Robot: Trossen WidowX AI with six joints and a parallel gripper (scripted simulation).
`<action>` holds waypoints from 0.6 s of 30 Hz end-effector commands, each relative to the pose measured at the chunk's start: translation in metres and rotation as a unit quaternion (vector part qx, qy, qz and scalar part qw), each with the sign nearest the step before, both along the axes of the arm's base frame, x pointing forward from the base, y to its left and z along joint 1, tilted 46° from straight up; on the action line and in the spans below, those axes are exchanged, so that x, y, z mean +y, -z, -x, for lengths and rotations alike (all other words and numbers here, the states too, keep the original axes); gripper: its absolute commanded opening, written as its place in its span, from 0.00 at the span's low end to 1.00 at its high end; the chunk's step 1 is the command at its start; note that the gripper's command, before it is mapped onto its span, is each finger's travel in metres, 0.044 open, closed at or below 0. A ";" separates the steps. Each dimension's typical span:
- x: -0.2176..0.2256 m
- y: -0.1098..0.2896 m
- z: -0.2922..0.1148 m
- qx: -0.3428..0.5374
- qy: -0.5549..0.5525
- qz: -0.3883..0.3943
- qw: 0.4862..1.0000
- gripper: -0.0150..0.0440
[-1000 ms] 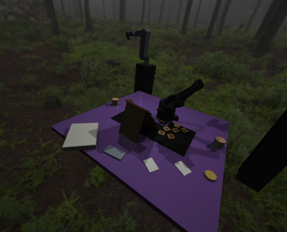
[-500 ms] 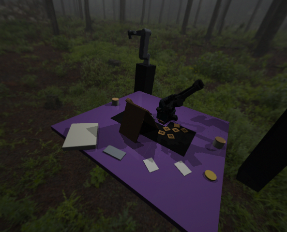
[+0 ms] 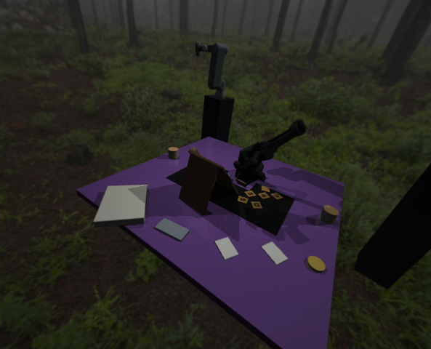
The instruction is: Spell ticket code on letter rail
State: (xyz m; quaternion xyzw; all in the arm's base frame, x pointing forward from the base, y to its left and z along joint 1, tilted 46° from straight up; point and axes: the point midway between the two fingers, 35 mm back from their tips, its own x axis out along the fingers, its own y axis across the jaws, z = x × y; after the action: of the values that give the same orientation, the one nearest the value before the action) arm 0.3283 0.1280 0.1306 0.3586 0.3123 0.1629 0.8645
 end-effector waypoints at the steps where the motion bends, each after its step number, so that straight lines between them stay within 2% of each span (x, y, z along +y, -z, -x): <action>1: -0.001 0.002 0.000 0.000 -0.002 0.000 1.000 0.25; 18: -0.007 0.009 -0.001 0.000 -0.002 0.001 1.000 0.25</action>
State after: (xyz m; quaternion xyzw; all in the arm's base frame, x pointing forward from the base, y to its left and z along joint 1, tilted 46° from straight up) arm 0.3289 0.1219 0.1241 0.3584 0.3122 0.1629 0.8646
